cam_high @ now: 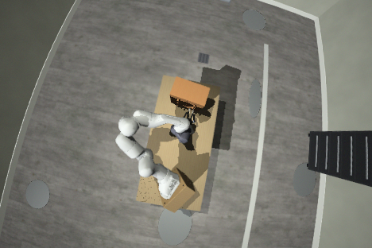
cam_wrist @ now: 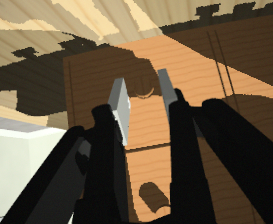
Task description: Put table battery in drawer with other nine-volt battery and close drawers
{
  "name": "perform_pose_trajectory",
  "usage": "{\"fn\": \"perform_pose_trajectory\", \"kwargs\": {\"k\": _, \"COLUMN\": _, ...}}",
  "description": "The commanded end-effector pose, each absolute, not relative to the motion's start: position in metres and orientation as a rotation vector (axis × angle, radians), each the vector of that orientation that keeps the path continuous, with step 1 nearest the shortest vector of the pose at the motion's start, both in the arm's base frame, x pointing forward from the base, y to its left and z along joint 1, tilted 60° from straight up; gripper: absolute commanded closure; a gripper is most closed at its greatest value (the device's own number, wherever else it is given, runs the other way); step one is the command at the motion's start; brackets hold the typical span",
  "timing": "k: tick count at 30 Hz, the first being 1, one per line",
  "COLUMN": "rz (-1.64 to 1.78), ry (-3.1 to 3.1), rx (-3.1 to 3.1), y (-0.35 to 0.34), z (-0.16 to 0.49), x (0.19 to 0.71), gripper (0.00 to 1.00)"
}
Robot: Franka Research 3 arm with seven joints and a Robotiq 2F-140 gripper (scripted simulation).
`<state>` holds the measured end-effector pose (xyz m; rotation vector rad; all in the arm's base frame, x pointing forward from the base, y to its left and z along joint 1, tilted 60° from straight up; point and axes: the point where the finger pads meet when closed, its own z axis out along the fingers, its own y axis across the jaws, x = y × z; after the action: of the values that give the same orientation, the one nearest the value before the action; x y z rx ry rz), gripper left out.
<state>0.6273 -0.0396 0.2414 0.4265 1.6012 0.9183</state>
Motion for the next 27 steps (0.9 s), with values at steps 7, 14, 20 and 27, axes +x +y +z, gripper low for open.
{"fn": "perform_pose_trajectory", "kwargs": {"k": 7, "rz": 0.924, "ry": 1.604, "rx": 0.438, "y": -0.0391, "z": 0.2399, "x": 0.6278, "gripper": 0.8}}
{"fn": "perform_pose_trajectory", "kwargs": {"k": 14, "rz": 0.924, "ry": 1.604, "rx": 0.438, "y": -0.0391, "z": 0.2399, "x": 0.6278, "gripper": 0.8}}
{"fn": "perform_pose_trajectory", "kwargs": {"k": 20, "rz": 0.924, "ry": 1.604, "rx": 0.438, "y": -0.0391, "z": 0.2399, "x": 0.6278, "gripper": 0.92}}
{"fn": "perform_pose_trajectory", "kwargs": {"k": 27, "rz": 0.924, "ry": 1.604, "rx": 0.438, "y": -0.0391, "z": 0.2399, "x": 0.6278, "gripper": 0.92}}
